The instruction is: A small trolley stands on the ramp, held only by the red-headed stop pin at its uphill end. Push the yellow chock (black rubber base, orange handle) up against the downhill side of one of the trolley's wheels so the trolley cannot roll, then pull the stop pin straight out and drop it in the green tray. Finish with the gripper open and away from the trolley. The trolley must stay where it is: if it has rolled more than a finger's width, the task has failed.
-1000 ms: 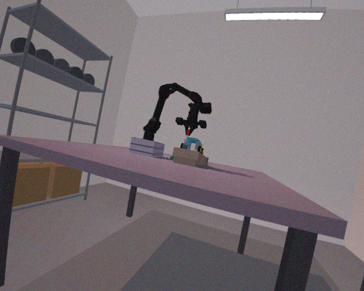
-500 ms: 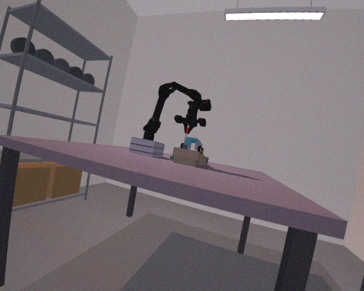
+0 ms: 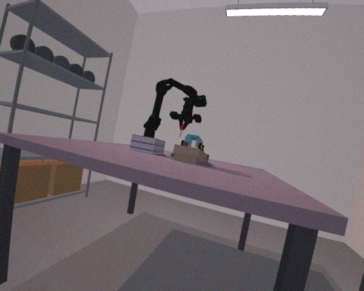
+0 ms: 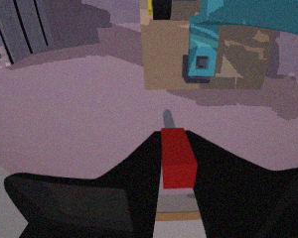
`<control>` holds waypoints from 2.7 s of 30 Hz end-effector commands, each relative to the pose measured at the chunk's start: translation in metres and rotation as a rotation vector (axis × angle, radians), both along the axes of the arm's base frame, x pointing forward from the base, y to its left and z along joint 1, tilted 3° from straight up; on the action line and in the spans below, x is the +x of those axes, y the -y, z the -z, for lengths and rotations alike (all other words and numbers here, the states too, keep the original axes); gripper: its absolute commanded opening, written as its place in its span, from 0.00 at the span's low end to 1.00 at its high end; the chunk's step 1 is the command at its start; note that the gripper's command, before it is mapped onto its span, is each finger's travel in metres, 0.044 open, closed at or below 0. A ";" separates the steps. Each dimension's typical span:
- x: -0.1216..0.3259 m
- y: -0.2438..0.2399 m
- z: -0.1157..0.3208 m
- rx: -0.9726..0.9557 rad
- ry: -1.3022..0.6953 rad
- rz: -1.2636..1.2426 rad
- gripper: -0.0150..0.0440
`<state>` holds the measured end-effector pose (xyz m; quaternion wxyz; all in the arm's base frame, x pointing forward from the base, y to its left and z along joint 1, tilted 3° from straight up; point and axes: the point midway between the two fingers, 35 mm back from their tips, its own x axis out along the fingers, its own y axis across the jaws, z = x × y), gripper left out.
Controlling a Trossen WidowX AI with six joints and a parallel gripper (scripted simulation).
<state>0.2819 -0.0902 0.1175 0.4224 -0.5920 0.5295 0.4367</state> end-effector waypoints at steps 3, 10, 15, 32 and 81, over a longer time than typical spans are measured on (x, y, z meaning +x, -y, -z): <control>-0.019 0.002 0.002 0.002 0.001 -0.003 0.25; -0.044 0.004 0.004 0.001 -0.001 -0.003 0.25; -0.053 0.005 0.005 0.001 -0.002 -0.003 0.25; -0.054 -0.049 0.012 0.007 -0.002 -0.003 0.25; -0.072 -0.216 0.034 0.030 -0.012 -0.044 0.25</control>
